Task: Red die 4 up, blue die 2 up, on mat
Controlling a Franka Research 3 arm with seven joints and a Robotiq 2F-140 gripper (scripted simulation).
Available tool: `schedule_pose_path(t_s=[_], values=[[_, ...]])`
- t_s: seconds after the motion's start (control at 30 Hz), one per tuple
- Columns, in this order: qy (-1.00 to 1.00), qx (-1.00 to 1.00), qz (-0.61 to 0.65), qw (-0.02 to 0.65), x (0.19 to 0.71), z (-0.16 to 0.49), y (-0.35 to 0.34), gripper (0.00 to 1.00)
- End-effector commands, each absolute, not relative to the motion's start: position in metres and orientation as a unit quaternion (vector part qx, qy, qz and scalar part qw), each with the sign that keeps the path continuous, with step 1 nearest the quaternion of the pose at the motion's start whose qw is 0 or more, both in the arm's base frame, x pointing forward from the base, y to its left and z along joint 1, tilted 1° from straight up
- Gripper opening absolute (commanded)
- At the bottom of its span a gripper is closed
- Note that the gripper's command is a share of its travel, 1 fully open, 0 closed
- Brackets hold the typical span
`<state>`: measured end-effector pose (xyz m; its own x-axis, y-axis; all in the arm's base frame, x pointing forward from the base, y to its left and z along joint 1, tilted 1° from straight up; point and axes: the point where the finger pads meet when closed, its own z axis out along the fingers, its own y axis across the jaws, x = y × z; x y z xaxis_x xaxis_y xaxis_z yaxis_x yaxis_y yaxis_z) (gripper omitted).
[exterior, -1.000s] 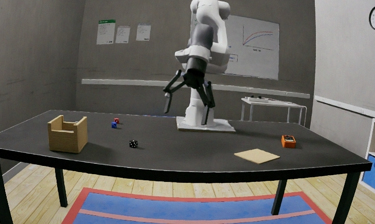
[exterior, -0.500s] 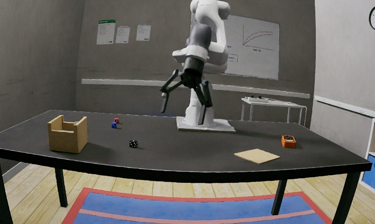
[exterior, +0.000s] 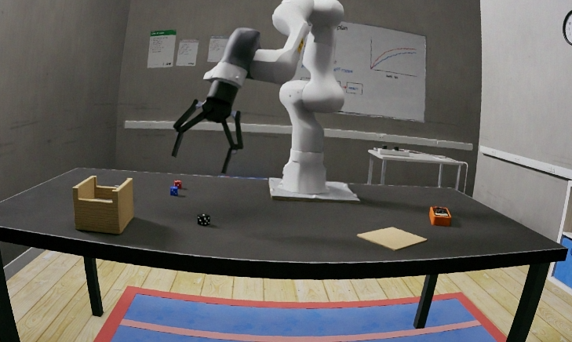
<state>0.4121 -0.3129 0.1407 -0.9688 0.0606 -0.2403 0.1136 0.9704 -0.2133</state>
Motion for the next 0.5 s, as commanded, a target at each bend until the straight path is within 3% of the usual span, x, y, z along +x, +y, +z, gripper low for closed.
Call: schedule_pose_path(t_s=[0.0,0.2,0.27,0.33,0.37,0.47], values=[[0.988,0.095,-0.094,0.072,0.354,0.136,-0.353,1.00],[0.984,0.153,-0.079,0.051,0.282,0.135,-0.397,1.00],[0.976,0.207,-0.061,0.034,0.233,0.136,-0.417,1.00],[0.976,0.207,-0.061,0.034,0.225,0.135,-0.419,1.00],[0.966,0.255,-0.043,0.021,0.185,0.136,-0.430,1.00],[0.966,0.255,-0.043,0.021,0.174,0.136,-0.432,1.00]])
